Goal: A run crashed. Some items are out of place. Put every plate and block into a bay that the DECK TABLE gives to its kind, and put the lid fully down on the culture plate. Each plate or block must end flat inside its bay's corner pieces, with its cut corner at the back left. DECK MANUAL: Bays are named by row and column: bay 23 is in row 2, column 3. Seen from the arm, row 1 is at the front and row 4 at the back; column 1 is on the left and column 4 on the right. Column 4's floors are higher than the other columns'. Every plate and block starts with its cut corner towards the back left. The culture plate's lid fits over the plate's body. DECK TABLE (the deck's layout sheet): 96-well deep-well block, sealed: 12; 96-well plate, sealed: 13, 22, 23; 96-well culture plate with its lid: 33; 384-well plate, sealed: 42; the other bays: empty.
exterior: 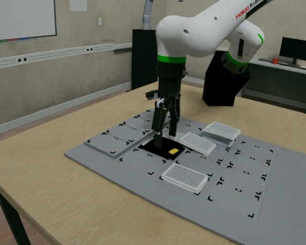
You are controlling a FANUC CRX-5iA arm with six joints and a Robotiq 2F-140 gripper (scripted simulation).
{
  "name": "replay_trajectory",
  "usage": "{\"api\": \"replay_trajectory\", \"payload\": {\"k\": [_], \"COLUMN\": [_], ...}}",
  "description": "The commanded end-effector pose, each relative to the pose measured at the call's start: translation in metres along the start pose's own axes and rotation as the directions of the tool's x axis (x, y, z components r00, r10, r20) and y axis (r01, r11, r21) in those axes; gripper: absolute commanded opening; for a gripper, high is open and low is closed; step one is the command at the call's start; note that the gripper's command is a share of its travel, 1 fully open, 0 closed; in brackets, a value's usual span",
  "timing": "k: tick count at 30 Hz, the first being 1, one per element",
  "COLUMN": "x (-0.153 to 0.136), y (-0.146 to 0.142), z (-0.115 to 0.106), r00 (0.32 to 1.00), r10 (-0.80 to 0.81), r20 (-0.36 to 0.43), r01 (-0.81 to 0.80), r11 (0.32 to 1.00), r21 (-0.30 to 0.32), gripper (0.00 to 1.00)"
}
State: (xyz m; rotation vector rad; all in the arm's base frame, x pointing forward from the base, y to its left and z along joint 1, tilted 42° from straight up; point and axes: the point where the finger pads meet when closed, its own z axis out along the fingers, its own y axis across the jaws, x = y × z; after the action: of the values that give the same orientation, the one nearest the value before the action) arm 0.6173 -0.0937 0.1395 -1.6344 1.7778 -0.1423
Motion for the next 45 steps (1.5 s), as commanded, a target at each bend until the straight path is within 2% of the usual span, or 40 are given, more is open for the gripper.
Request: {"api": "replay_trajectory", "payload": {"k": [1, 21, 38, 45], "x": [0.0, 0.0, 0.0, 0.0], "y": [-0.001, -0.001, -0.001, -0.001], "z": [0.002, 0.005, 0.025, 0.025], "r00": [1.0, 1.0, 1.0, 1.0], "r10": [0.0, 0.0, 0.0, 0.0], "r20": [-0.001, -0.001, -0.001, -0.001], "r01": [0.0, 0.0, 0.0, 0.0], "r11": [1.0, 1.0, 1.0, 1.0], "r21": [0.001, 0.001, 0.001, 0.001], "gripper": [0.7, 0.7, 0.7, 0.7]}}
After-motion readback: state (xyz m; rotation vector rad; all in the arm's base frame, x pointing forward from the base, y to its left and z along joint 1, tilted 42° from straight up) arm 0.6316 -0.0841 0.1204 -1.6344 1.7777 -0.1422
